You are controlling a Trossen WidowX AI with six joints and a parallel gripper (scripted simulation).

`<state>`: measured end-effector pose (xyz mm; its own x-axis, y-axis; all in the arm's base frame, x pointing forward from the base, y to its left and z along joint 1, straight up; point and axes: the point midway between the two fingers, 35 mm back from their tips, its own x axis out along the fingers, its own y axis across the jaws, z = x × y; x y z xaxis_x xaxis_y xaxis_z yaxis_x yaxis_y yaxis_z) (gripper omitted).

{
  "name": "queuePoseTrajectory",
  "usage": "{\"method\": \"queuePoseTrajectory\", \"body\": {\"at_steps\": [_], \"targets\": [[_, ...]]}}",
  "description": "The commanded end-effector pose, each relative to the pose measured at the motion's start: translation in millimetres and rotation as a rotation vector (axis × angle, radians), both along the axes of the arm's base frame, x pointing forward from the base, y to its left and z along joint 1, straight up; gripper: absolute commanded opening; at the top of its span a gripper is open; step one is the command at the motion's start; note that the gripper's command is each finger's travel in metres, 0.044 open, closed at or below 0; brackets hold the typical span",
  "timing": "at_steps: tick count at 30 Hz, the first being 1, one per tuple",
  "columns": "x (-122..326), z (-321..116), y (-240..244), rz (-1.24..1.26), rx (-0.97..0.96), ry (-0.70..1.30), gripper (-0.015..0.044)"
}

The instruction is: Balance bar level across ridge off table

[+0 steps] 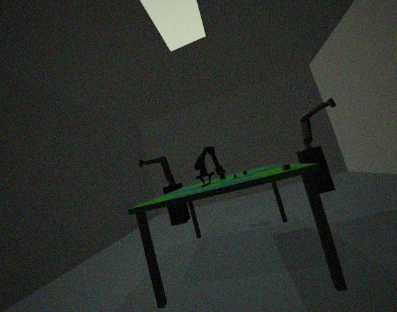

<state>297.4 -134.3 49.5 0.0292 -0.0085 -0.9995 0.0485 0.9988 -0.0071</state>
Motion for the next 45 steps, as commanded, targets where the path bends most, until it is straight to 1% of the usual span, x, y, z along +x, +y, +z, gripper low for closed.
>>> {"method": "queuePoseTrajectory", "body": {"at_steps": [1, 3, 10, 13, 14, 45], "targets": [[0, 0, 0, 0.000, 0.000, 0.000, 0.0184], [0, 0, 0, 0.000, 0.000, 0.000, 0.0131], [0, 0, 0, 0.000, 0.000, 0.000, 0.0085], [1, 4, 0, 0.000, 0.000, 0.000, 0.0006], [1, 6, 0, 0.000, 0.000, 0.000, 0.0000], [-1, 86, 0, 0.004, -0.004, 0.001, 0.0000]]}}
